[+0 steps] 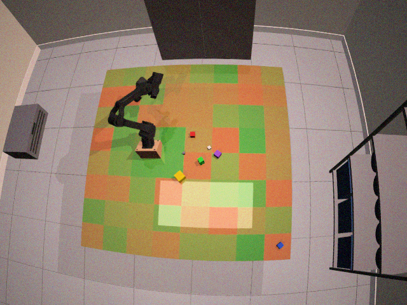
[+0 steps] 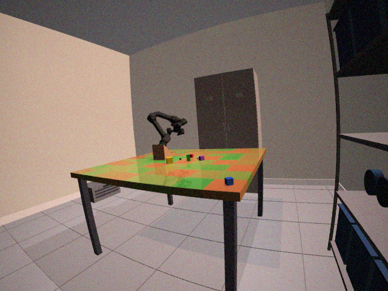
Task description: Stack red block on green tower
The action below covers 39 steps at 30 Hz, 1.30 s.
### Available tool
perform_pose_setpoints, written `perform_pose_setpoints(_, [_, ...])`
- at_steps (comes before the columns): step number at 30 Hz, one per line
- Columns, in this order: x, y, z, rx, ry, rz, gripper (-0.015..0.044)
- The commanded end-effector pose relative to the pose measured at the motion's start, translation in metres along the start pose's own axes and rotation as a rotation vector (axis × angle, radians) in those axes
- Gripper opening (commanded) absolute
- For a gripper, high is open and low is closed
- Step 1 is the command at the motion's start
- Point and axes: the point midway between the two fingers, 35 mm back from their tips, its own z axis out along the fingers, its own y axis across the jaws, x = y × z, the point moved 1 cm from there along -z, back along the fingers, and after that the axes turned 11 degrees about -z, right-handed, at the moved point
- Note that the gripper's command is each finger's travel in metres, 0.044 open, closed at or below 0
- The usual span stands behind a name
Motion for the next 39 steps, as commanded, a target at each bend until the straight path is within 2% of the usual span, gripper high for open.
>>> perform_pose_setpoints(1, [0.036, -0.025, -0.008, 0.096, 0.132, 0.201, 0.0440])
perform_pose_setpoints(10, [0.108, -0.060, -0.046, 0.314, 0.344, 0.612, 0.0440])
perform_pose_setpoints(20, [0.184, -0.069, -0.113, 0.578, 0.506, 1.086, 0.0440])
perform_pose_setpoints(28, [0.233, -0.047, -0.174, 0.791, 0.576, 1.466, 0.0440])
perform_pose_setpoints(39, [0.274, 0.016, -0.245, 1.059, 0.573, 1.979, 0.0440])
